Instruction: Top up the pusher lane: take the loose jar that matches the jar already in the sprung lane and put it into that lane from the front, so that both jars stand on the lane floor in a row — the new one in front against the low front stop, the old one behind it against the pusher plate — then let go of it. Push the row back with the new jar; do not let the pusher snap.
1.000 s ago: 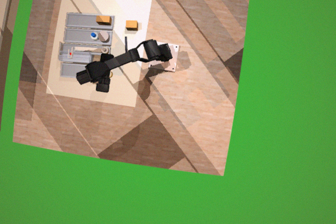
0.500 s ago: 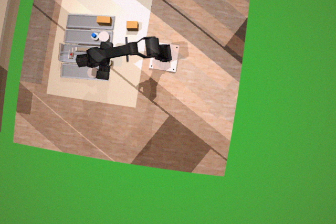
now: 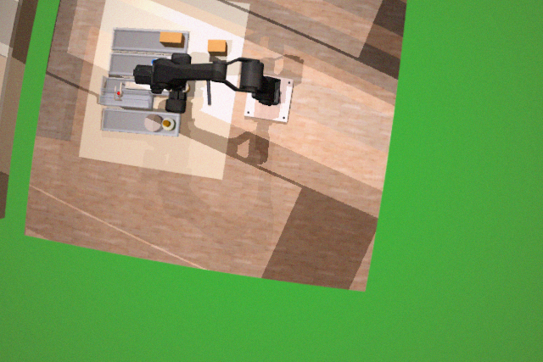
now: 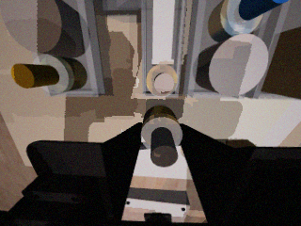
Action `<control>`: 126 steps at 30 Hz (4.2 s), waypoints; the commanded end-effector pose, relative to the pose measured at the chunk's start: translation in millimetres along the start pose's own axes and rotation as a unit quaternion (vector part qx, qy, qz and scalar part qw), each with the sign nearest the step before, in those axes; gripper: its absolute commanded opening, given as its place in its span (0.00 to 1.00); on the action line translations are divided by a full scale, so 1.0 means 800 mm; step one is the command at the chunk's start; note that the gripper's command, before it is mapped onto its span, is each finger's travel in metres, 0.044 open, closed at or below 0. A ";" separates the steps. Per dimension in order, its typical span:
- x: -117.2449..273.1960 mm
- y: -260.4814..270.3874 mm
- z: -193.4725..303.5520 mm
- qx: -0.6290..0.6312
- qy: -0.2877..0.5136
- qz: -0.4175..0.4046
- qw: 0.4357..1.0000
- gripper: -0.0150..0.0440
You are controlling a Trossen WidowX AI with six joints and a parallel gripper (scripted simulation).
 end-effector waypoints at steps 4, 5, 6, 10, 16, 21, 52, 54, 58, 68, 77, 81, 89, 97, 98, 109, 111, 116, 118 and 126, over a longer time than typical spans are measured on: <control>-0.017 -0.003 0.000 0.005 -0.002 0.000 1.000 0.25; -0.021 -0.003 0.000 0.005 -0.002 0.000 1.000 0.25; -0.025 -0.003 0.000 0.005 -0.002 0.000 1.000 0.25; -0.031 -0.003 0.000 0.005 -0.002 0.000 1.000 0.25; -0.031 -0.002 -0.001 0.005 -0.002 0.000 1.000 0.25; -0.031 -0.002 -0.004 0.005 -0.002 0.000 1.000 0.25; -0.030 -0.001 -0.019 0.005 -0.002 0.000 1.000 0.25; -0.030 -0.001 -0.020 0.005 -0.002 0.000 1.000 0.25; -0.030 0.000 -0.021 0.005 -0.002 0.000 1.000 0.25; -0.030 0.000 -0.026 0.005 -0.003 0.000 1.000 0.25; -0.029 0.000 -0.030 0.005 -0.003 0.000 1.000 0.25; -0.029 0.001 -0.032 0.005 -0.003 0.000 1.000 0.25; -0.029 0.001 -0.036 0.005 -0.003 0.000 1.000 0.25; -0.028 0.001 -0.040 0.005 -0.003 0.000 1.000 0.25; -0.028 0.001 -0.040 0.005 -0.003 0.000 1.000 0.25; -0.027 0.002 -0.046 0.005 -0.003 0.000 1.000 0.25; -0.026 0.002 -0.046 0.005 -0.003 0.000 1.000 0.25; -0.026 0.002 -0.049 0.005 -0.003 0.000 1.000 0.25; -0.026 0.002 -0.050 0.005 -0.003 0.000 1.000 0.25; -0.025 0.003 -0.053 0.005 -0.004 0.000 1.000 0.25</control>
Point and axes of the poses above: the point midway between the two fingers, 35 mm back from their tips, its own x axis back along the fingers, its own y axis across the jaws, z = x × y, the point moved 10 cm from there along x, back along the fingers, and after that the axes turned 5 degrees about -x, right-handed, at the moved point
